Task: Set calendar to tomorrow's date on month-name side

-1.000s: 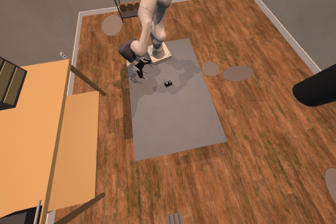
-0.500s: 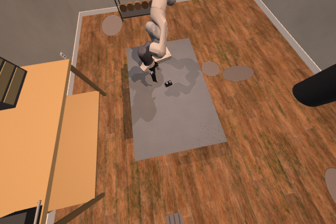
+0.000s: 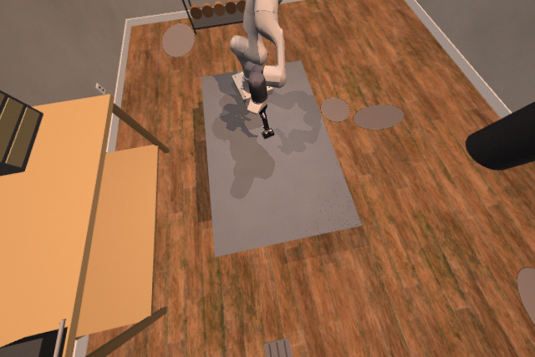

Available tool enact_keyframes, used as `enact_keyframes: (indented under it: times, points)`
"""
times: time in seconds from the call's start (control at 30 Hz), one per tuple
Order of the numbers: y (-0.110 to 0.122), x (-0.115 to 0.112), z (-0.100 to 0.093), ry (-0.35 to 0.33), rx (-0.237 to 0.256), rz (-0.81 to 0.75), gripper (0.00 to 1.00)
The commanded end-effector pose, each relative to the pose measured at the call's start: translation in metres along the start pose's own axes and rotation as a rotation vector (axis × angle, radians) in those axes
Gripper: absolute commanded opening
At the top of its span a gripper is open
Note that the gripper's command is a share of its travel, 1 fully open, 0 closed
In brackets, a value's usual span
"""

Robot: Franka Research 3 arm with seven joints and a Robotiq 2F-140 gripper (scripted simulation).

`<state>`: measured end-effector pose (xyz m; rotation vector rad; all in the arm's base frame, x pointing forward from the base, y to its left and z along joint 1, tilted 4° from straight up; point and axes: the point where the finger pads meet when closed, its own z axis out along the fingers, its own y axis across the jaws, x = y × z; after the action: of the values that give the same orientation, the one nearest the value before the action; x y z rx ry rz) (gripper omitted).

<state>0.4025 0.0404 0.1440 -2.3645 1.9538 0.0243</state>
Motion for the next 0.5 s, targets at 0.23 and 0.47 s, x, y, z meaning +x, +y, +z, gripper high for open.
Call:
enact_keyframes:
  times: [0.23, 0.47]
  points:
    - [-0.0089, -0.0116, 0.0019, 0.048, 0.028, -0.118, 1.00]
    - [-0.0089, -0.0116, 0.0019, 0.048, 0.028, -0.118, 1.00]
